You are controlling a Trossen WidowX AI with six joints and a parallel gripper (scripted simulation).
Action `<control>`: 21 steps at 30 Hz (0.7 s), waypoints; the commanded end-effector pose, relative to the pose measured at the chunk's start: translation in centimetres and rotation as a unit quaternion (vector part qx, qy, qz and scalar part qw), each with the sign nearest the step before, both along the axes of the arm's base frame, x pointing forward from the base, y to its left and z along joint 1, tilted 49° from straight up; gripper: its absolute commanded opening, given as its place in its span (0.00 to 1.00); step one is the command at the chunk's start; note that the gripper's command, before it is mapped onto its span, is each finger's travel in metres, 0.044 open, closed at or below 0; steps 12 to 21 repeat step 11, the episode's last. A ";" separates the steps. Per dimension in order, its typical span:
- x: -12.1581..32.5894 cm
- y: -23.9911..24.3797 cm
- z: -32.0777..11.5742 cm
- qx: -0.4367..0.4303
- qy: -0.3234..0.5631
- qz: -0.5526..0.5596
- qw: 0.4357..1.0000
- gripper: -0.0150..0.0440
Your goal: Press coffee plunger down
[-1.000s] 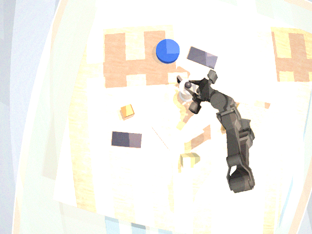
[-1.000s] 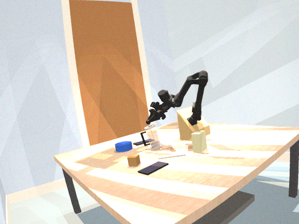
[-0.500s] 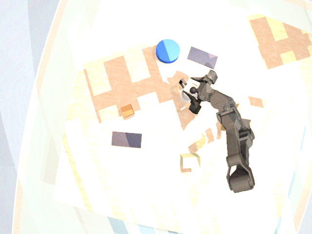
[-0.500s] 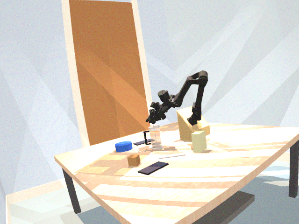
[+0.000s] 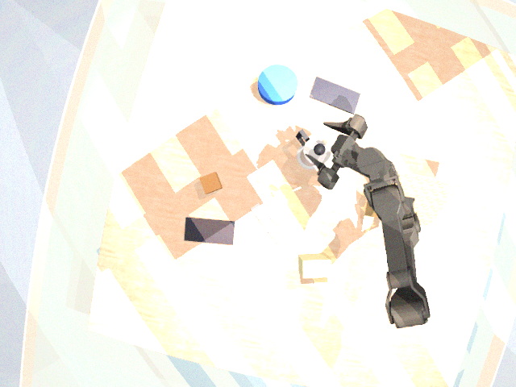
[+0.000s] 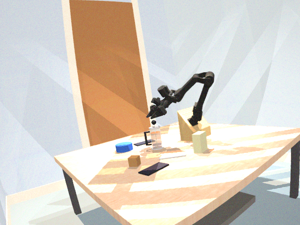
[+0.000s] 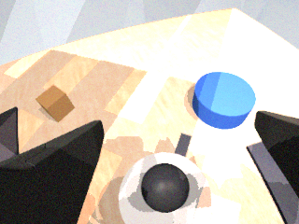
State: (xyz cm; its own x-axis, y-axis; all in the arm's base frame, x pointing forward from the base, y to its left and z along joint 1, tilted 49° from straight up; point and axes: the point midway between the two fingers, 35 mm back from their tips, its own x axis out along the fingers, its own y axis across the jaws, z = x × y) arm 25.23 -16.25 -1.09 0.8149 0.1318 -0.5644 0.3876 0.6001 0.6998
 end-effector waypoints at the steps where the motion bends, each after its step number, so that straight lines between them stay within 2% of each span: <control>1: -1.5 -2.3 3.9 -0.003 -0.006 0.002 1.000 1.00; 21: -1.8 -2.4 4.4 -0.002 -0.007 0.002 1.000 1.00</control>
